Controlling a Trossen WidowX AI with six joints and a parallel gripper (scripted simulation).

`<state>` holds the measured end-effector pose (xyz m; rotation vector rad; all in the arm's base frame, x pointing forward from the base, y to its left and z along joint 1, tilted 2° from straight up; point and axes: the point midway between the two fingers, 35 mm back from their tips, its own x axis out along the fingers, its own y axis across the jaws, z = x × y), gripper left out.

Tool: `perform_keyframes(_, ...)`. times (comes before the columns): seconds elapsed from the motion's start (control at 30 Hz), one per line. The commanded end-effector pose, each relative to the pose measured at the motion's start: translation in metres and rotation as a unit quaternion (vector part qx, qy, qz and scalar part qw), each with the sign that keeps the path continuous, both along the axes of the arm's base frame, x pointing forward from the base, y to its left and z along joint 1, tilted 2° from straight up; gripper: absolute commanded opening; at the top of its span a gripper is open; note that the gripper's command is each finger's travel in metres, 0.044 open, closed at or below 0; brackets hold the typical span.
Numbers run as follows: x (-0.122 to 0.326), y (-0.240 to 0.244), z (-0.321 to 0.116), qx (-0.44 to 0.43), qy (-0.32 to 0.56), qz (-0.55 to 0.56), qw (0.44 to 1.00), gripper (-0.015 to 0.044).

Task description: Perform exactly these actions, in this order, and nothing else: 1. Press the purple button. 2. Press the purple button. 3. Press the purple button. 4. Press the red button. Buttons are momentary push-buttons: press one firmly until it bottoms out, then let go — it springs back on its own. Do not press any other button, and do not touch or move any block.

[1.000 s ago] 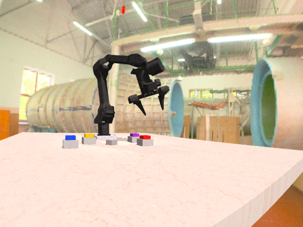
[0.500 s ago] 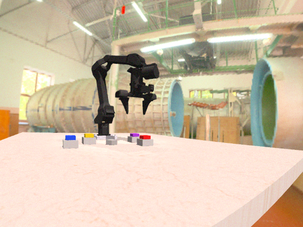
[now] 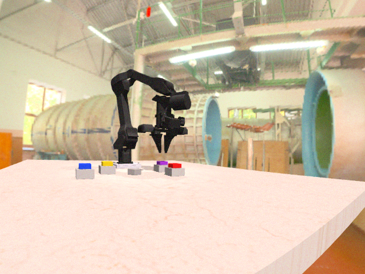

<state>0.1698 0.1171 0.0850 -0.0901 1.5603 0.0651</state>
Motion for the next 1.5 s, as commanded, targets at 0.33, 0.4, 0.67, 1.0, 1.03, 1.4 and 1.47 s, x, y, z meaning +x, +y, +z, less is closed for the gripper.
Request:
perform_keyframes(0.33,-0.001,-0.002,-0.005,-0.005,0.003,0.002,1.0,0.002)
perform_keyframes(0.4,-0.001,-0.002,-0.007,-0.005,0.003,0.002,1.0,0.002)
perform_keyframes(0.67,0.0,-0.002,-0.02,-0.005,0.003,0.002,1.0,0.002)
perform_keyframes(1.0,-0.001,-0.002,-0.036,-0.005,0.003,0.002,1.0,0.002)
perform_keyframes(1.03,-0.001,-0.002,-0.038,-0.005,0.003,0.002,1.0,0.002)
perform_keyframes(1.4,-0.001,-0.003,-0.04,-0.005,0.003,0.002,1.0,0.002)
perform_keyframes(1.47,-0.001,-0.003,-0.04,-0.005,0.003,0.002,1.0,0.002)
